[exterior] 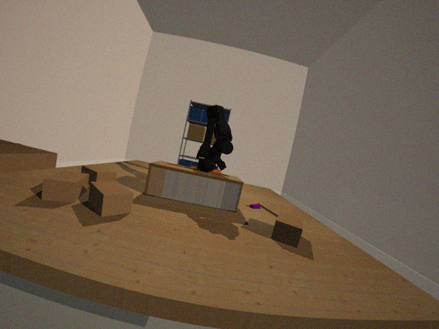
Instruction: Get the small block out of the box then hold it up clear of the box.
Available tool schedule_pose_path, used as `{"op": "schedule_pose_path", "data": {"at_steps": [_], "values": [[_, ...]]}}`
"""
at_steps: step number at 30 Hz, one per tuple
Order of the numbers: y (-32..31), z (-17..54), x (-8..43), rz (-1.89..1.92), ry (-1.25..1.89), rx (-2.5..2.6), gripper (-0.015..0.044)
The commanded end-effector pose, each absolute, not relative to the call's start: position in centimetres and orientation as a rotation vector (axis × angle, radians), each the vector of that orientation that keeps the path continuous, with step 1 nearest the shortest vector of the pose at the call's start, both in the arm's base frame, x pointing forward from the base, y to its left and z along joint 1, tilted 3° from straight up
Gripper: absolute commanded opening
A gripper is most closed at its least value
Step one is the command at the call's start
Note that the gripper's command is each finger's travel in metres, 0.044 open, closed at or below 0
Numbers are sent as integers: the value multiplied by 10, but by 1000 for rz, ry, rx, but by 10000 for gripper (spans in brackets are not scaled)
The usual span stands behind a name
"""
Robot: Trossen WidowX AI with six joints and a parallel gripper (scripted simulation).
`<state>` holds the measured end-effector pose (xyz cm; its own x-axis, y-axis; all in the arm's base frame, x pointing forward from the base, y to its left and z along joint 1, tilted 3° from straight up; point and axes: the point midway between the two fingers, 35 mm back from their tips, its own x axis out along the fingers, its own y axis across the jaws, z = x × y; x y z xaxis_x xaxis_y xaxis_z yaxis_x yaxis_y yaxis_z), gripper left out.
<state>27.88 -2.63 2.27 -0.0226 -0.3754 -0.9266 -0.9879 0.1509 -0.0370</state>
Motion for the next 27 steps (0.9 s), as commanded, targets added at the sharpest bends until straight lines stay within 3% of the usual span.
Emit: {"op": "schedule_pose_path", "data": {"at_steps": [1, 27], "values": [[-37, 22, 276, 875, 1556, -1365, 400], [-92, 25, 268, 872, 1559, -1368, 400]]}}
